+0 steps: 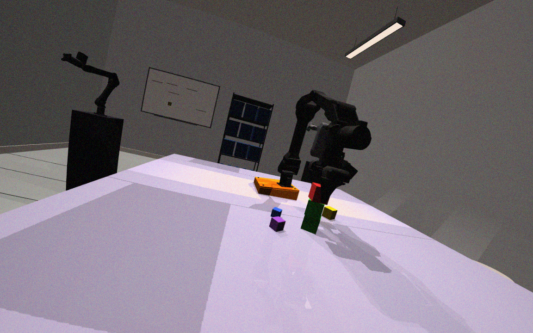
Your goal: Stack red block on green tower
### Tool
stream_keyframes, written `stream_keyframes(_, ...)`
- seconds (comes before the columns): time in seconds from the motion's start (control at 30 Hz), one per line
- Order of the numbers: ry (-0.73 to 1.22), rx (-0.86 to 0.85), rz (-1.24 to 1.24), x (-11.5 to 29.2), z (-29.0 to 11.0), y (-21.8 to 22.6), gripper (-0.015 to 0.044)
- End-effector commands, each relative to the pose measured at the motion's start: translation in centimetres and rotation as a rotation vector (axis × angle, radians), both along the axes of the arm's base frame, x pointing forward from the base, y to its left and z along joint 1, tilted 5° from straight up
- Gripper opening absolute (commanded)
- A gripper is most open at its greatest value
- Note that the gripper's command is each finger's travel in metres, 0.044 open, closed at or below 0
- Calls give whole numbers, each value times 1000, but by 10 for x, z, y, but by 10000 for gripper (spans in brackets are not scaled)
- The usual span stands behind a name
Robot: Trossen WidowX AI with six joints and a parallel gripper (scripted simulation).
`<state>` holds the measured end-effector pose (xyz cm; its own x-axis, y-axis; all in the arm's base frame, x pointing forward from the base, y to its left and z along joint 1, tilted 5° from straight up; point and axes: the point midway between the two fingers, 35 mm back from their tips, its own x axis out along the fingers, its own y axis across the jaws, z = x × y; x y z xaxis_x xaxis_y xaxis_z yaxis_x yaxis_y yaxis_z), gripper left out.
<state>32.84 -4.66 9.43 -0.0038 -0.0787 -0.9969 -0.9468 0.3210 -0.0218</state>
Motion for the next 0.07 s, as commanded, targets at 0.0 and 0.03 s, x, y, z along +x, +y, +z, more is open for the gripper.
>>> stream_keyframes(0.0,0,0,0,0,0,0,440)
stream_keyframes(0.03,0,0,0,0,0,0,440)
